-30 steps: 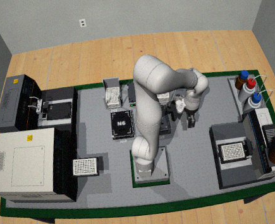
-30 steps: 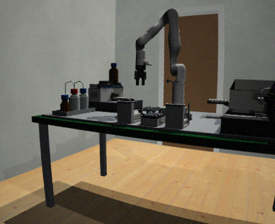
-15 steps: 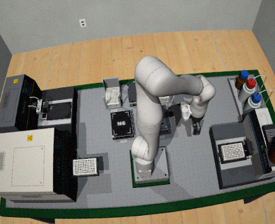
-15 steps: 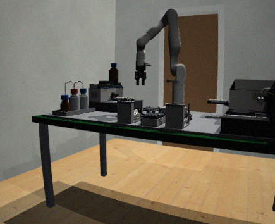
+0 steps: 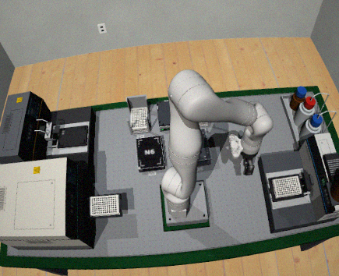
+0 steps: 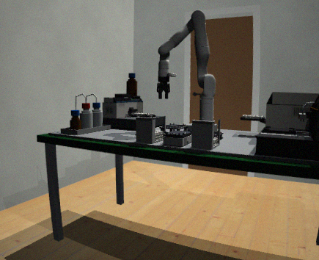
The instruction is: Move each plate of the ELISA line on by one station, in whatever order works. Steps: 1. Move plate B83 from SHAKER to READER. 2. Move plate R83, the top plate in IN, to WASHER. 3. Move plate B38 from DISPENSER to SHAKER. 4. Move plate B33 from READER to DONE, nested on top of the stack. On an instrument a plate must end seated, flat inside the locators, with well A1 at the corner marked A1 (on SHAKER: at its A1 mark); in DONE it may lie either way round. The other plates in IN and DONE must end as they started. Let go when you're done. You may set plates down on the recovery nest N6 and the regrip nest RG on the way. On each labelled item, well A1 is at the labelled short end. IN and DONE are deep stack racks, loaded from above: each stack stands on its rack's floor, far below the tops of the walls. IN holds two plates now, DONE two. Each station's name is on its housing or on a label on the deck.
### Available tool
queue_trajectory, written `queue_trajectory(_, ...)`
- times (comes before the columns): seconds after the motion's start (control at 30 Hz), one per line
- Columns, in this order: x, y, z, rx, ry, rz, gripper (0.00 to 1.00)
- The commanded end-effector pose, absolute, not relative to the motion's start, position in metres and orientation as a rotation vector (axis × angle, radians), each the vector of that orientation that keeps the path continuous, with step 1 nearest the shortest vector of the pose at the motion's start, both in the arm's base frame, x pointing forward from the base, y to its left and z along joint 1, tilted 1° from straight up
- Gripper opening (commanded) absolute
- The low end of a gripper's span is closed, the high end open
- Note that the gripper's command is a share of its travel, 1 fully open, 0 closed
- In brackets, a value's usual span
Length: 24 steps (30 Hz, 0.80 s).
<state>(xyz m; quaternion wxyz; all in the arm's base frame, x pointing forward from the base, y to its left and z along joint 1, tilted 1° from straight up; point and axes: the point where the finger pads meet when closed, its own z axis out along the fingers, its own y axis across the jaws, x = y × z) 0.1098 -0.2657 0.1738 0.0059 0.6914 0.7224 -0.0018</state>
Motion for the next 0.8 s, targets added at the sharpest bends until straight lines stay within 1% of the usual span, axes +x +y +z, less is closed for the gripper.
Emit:
queue_trajectory(0.0,0.102,-0.27,0.174,2.162,2.261,-0.002,1.0)
queue_trajectory(0.77,0.043,-0.302,0.174,2.164,2.26,-0.003,1.0)
